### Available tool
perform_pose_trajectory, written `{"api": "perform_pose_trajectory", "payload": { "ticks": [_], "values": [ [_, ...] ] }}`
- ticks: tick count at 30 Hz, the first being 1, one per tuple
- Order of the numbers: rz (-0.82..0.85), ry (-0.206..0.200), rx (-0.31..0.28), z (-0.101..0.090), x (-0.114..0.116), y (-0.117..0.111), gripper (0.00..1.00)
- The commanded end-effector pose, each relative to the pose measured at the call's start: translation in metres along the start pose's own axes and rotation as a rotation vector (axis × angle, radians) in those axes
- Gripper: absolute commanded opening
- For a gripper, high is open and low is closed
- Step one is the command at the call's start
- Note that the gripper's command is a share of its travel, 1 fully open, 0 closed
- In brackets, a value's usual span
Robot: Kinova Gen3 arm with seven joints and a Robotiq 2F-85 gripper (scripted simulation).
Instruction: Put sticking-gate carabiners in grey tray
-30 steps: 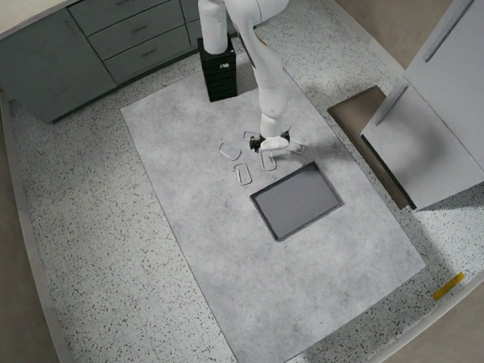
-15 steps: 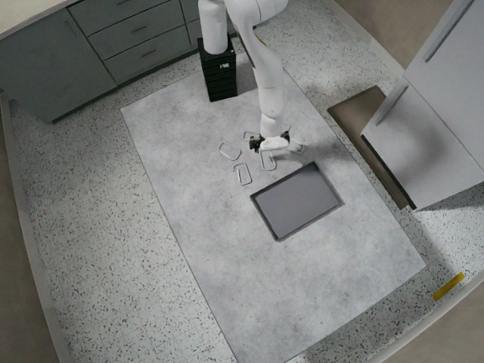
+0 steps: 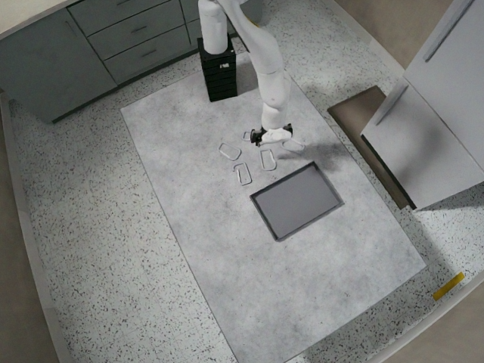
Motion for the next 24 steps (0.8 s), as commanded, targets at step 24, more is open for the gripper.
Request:
{"api": "perform_pose_trajectory", "payload": {
  "ticks": [24],
  "values": [
    [0.005, -0.003, 0.005, -0.1, 0.0, 0.0, 1.0]
  ]
}}
Point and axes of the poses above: the point where the finger pads meet when closed, its own z axis out along the fingers, its own x axis across the jaws, y = z × x, the point moved 4 cm from there along -z, back along the fingers, and after that the axes turned 3 degrees about z, right-handed, at the moved point
